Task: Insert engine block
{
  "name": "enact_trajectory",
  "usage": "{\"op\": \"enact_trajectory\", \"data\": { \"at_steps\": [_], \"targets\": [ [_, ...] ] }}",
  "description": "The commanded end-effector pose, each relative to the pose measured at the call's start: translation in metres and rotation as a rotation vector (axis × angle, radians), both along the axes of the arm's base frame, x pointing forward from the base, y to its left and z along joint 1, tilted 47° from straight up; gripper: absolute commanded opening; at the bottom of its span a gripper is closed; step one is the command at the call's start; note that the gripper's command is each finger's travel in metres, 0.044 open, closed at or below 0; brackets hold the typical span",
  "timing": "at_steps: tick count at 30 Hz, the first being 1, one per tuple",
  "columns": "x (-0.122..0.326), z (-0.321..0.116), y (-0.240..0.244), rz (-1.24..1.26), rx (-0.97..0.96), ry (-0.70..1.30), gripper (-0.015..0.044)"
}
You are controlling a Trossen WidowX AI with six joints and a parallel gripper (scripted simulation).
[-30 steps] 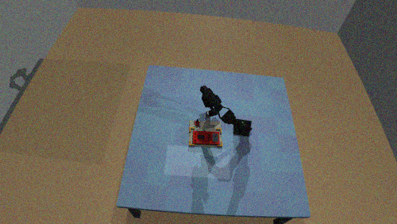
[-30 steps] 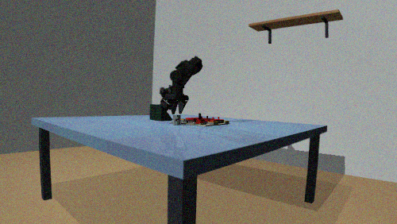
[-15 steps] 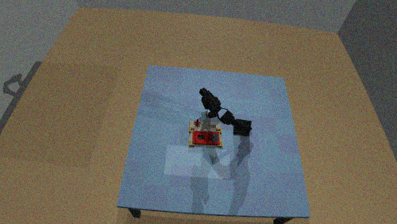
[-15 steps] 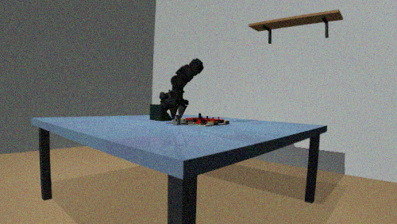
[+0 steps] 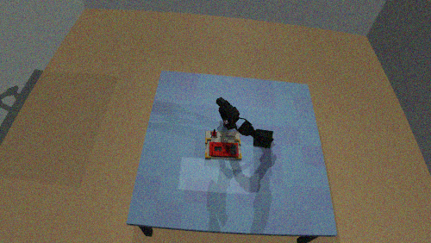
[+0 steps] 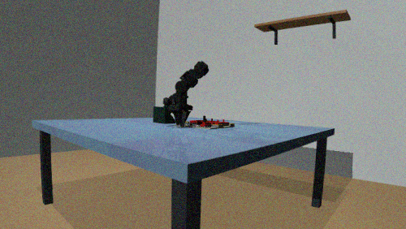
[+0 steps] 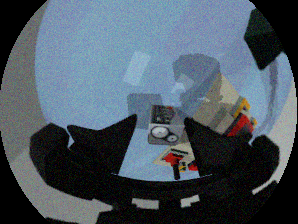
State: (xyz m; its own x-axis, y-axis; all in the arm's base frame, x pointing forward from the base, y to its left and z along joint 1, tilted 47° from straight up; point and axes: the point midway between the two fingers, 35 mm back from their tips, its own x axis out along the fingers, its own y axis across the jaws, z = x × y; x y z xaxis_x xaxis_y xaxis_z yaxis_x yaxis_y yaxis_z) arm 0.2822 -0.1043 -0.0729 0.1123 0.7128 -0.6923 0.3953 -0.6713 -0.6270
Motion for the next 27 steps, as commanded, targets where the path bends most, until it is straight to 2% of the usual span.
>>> {"op": "enact_trajectory", "data": {
  "at_steps": [1, 5, 13, 17, 27],
  "targets": [
    [0.0, -0.001, 0.002, -0.001, 0.004, 0.003, 0.0256],
    [0.0, -0.001, 0.002, -0.001, 0.004, 0.003, 0.0151],
    [0.0, -0.001, 0.002, -0.001, 0.004, 0.003, 0.0098],
    [0.0, 0.002, -0.002, -0.001, 0.003, 0.003, 0.0],
    [0.0, 0.019, -0.026, -0.003, -0.003, 0.003, 0.0]
  ]
}}
